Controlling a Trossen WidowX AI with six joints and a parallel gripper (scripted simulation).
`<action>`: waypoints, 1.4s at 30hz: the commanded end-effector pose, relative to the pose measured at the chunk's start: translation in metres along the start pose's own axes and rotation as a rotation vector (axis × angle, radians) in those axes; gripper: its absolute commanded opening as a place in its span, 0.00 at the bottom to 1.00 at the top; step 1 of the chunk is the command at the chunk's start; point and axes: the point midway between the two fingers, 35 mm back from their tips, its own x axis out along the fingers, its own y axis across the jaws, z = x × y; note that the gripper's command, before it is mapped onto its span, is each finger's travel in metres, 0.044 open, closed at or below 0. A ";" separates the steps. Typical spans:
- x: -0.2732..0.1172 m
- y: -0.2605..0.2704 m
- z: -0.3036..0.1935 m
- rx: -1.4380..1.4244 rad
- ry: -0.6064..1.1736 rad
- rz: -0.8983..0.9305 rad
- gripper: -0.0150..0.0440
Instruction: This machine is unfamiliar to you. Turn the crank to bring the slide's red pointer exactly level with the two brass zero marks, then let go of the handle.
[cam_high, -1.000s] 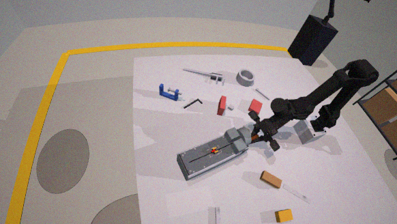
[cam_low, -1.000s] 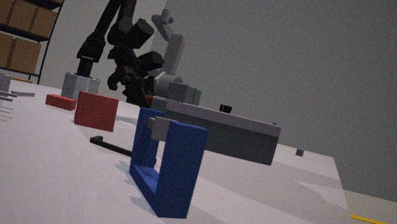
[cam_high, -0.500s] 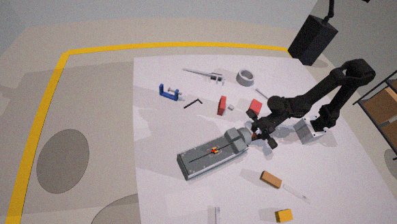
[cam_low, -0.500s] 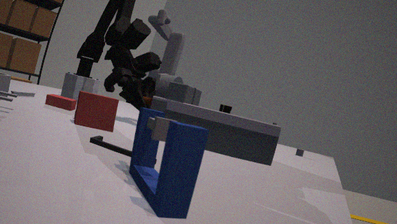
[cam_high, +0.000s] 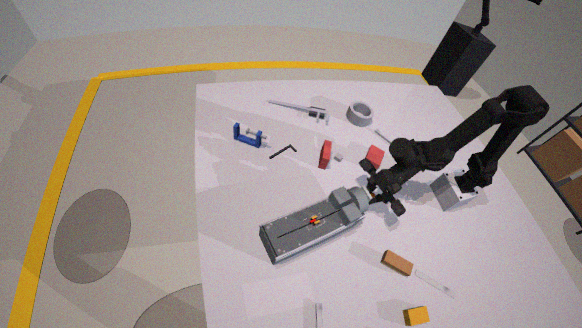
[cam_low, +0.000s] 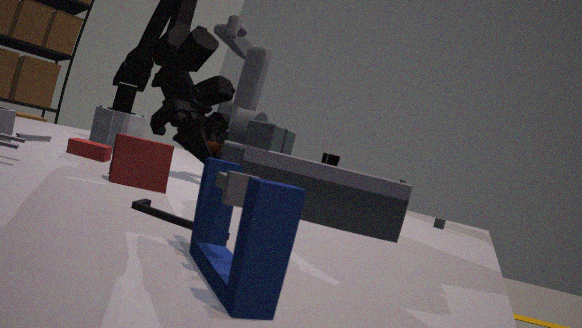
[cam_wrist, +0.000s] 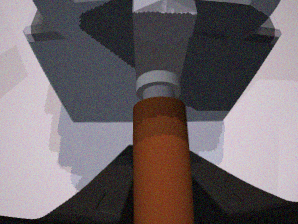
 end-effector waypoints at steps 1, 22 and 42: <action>0.000 -0.009 0.000 0.002 0.002 -0.024 0.25; -0.001 -0.013 0.002 0.002 0.002 -0.024 0.25; -0.002 -0.015 0.003 0.002 0.002 -0.024 0.25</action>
